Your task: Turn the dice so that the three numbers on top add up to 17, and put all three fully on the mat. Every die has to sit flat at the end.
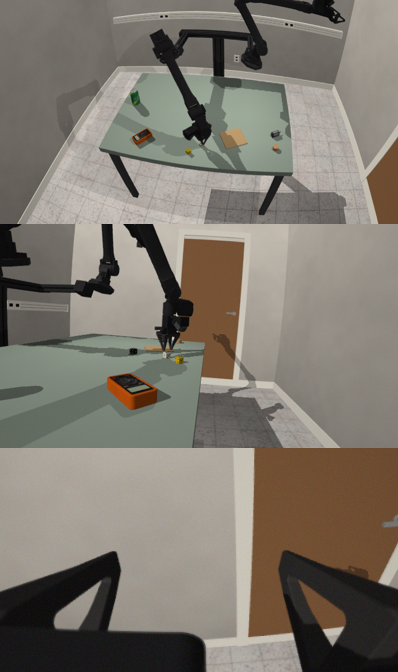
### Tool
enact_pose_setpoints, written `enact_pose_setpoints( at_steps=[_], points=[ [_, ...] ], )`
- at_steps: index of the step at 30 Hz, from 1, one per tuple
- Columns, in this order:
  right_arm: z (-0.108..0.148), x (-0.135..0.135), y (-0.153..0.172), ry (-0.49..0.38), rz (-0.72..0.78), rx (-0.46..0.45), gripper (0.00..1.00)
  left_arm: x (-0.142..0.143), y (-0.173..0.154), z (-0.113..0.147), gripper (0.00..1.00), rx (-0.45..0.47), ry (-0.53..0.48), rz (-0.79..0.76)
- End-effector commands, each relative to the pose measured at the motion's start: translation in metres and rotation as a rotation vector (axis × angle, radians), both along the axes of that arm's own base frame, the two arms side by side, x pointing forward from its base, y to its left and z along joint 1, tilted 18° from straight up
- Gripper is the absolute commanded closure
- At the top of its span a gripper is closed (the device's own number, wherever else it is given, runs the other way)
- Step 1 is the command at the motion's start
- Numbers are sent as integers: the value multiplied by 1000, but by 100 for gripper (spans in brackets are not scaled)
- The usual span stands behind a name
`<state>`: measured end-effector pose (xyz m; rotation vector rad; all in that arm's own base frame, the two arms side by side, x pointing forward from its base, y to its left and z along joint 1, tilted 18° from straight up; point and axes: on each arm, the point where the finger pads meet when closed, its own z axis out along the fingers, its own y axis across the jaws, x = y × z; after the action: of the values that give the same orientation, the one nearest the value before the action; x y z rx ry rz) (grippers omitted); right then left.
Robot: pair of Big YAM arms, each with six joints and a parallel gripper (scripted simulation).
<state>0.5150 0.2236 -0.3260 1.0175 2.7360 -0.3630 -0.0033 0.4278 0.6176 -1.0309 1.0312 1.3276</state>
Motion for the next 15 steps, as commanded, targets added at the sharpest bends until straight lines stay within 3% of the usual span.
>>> enact_pose_setpoints(
  at_steps=[1, 15],
  points=[
    [-1, 5, -4, -10, 2, 4, 61, -4, -16, 21, 0, 59, -7, 8],
    [0, 5, -3, -10, 2, 4, 61, -4, -16, 21, 0, 59, -7, 8]
  ],
)
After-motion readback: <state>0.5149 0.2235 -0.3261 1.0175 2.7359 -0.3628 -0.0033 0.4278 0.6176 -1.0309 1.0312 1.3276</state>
